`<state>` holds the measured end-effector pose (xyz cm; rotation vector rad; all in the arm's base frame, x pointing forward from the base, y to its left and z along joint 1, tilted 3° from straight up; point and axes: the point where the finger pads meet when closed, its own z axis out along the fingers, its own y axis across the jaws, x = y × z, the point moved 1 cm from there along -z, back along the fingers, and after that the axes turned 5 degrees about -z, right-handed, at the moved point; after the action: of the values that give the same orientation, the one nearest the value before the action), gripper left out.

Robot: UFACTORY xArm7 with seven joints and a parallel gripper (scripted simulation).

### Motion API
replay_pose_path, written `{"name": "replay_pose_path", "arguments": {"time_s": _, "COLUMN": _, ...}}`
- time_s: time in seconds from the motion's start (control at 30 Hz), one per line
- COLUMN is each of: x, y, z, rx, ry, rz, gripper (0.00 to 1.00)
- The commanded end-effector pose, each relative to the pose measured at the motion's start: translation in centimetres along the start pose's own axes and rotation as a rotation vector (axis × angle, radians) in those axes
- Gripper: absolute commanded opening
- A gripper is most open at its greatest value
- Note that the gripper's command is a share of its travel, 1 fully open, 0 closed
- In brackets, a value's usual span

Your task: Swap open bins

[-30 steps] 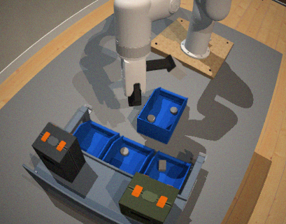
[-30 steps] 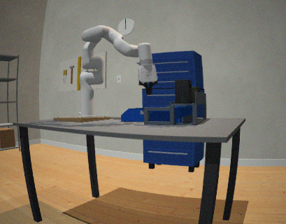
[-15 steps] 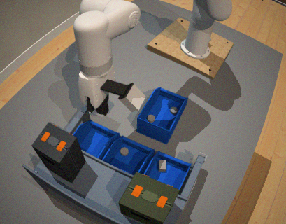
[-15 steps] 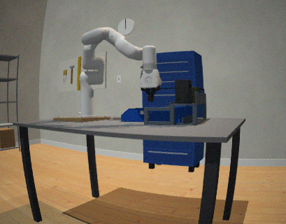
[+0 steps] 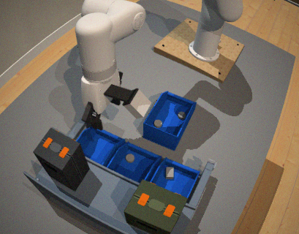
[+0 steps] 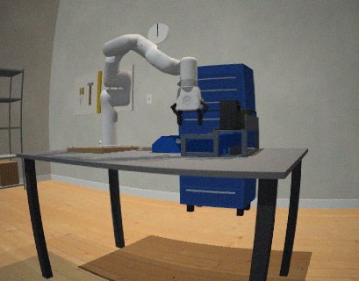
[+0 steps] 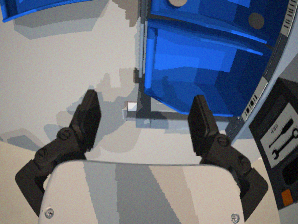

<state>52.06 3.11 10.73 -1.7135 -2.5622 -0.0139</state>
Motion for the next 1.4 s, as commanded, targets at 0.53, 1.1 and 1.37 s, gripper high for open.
{"name": "replay_pose_path", "arguments": {"time_s": 0.53, "x": 0.0, "y": 0.1, "z": -0.2, "rx": -0.004, "ry": -0.002, "rz": 0.000, "gripper": 0.95}}
{"name": "replay_pose_path", "arguments": {"time_s": 1.1, "x": 0.0, "y": 0.1, "z": 0.2, "rx": -0.005, "ry": -0.002, "rz": 0.000, "gripper": 0.95}}
{"name": "replay_pose_path", "arguments": {"time_s": 1.37, "x": 0.0, "y": 0.2, "z": 1.0, "rx": -0.005, "ry": -0.002, "rz": 0.000, "gripper": 0.95}}
